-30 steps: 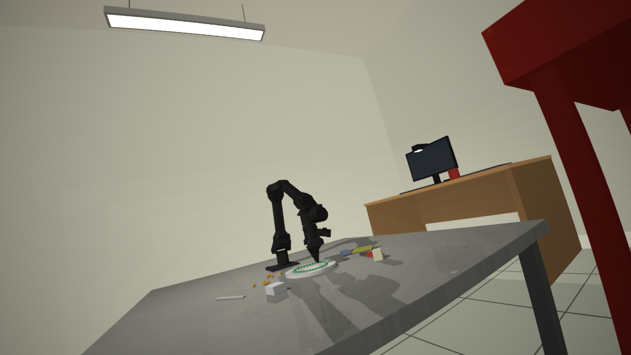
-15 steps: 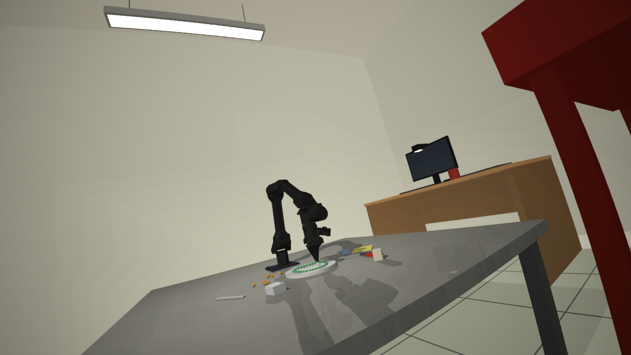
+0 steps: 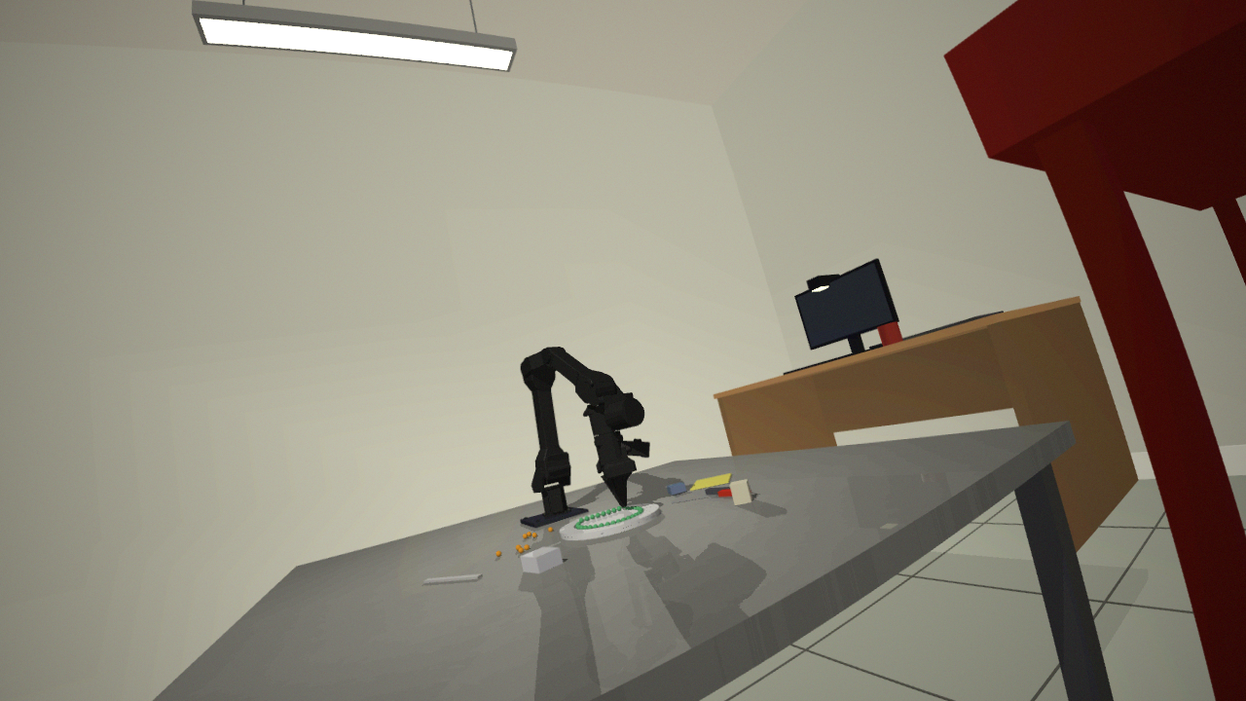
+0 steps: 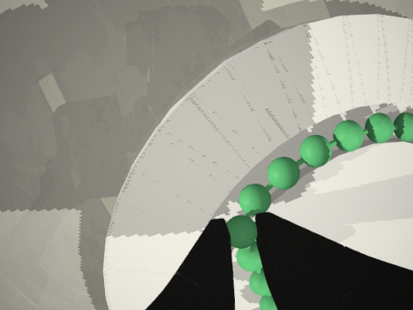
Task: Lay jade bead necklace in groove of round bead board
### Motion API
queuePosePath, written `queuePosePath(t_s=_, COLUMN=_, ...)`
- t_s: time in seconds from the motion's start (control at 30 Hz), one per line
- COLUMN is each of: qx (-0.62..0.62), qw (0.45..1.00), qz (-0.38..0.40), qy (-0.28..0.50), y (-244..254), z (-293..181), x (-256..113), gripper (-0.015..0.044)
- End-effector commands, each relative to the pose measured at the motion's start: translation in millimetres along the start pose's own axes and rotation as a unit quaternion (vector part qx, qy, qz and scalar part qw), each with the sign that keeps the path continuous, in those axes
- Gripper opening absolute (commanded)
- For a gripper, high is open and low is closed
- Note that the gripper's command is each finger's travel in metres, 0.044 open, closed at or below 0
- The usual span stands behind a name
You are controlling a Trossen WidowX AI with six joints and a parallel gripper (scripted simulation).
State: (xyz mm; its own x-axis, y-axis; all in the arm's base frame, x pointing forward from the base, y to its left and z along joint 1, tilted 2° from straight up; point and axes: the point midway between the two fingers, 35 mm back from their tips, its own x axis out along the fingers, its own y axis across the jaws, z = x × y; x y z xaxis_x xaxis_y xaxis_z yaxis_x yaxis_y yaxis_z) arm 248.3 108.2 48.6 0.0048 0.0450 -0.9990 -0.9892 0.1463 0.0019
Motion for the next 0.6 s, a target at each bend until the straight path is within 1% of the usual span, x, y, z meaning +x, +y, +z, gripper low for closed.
queuePosePath(t_s=0.0, qx=0.003, qw=1.000, qz=0.003, qy=0.001, y=1.3, z=-0.5, x=4.7, gripper=0.0000)
queuePosePath(t_s=0.03, qx=0.003, qw=1.000, qz=0.003, qy=0.001, y=1.3, z=-0.5, x=4.7, gripper=0.0000)
queuePosePath(t_s=0.57, qx=0.003, qw=1.000, qz=0.002, qy=0.001, y=1.2, z=-0.5, x=-3.3, gripper=0.0420)
